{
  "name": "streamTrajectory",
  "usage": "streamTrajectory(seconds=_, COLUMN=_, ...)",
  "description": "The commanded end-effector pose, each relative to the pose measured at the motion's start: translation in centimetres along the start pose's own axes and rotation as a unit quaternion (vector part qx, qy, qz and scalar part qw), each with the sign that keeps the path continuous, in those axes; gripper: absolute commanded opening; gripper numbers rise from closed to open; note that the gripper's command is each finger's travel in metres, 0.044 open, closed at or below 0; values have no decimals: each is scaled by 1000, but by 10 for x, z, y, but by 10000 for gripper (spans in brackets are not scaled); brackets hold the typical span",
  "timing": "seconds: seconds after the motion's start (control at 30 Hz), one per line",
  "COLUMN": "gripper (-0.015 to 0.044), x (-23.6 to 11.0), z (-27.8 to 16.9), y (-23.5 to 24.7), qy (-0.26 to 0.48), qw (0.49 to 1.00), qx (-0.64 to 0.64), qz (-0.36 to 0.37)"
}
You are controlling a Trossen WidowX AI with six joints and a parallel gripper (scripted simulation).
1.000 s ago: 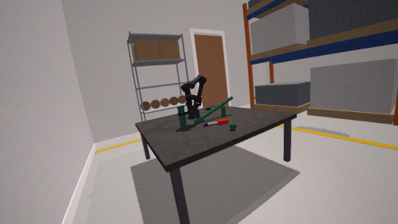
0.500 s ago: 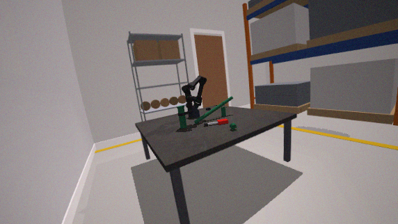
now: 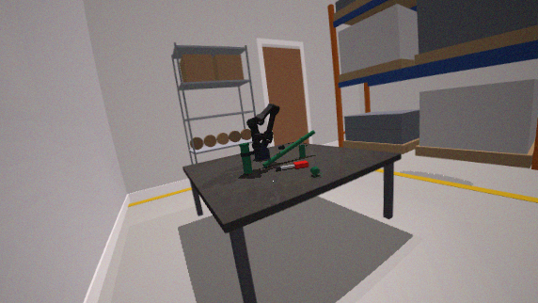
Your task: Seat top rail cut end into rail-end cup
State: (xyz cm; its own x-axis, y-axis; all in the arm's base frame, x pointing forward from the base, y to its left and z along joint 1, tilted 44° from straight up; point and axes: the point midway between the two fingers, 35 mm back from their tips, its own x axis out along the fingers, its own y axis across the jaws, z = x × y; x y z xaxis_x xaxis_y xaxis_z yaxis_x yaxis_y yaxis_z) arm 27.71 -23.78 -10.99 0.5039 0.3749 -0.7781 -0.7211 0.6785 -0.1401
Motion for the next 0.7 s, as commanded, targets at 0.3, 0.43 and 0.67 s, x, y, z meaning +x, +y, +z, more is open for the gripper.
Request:
streamTrajectory(seconds=0.3, gripper=440, x=24, z=2, y=5, qy=-5, qw=1000, qx=5, qz=4)
streamTrajectory(seconds=0.43, gripper=440, x=31, z=2, y=6, qy=-5, qw=1000, qx=5, qz=4)
streamTrajectory(seconds=0.67, gripper=414, x=33, z=2, y=6, qy=-6, qw=1000, qx=5, qz=4)
